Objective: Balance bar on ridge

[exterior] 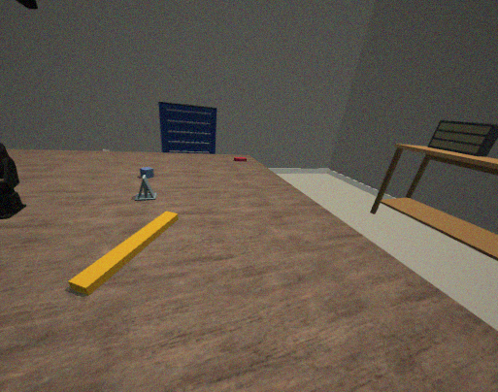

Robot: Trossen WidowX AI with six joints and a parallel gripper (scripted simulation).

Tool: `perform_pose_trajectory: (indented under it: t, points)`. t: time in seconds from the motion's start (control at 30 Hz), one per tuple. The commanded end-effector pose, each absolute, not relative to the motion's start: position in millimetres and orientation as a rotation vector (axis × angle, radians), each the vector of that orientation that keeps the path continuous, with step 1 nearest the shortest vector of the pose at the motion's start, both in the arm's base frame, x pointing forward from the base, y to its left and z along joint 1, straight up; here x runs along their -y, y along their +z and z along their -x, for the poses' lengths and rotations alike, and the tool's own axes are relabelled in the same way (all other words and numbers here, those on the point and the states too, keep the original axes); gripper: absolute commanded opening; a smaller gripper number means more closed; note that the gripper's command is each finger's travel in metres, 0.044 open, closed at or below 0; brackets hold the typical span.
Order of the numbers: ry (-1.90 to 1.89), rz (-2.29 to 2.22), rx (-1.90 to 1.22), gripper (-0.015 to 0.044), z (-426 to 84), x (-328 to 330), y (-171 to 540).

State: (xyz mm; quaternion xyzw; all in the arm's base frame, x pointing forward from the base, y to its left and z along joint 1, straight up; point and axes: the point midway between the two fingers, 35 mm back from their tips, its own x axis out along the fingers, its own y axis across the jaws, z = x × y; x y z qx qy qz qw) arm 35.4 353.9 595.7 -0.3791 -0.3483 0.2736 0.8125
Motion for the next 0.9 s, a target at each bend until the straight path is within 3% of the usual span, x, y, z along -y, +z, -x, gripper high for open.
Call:
perform_pose_trajectory:
  t: [0.0,0.87]
  points:
    - [0.563,0.880,0.732,0.0315,-52.6,-364.8,583.9]
    - [0.429,1.207,0.571,0.0315,-181.9,-369.3,526.9]
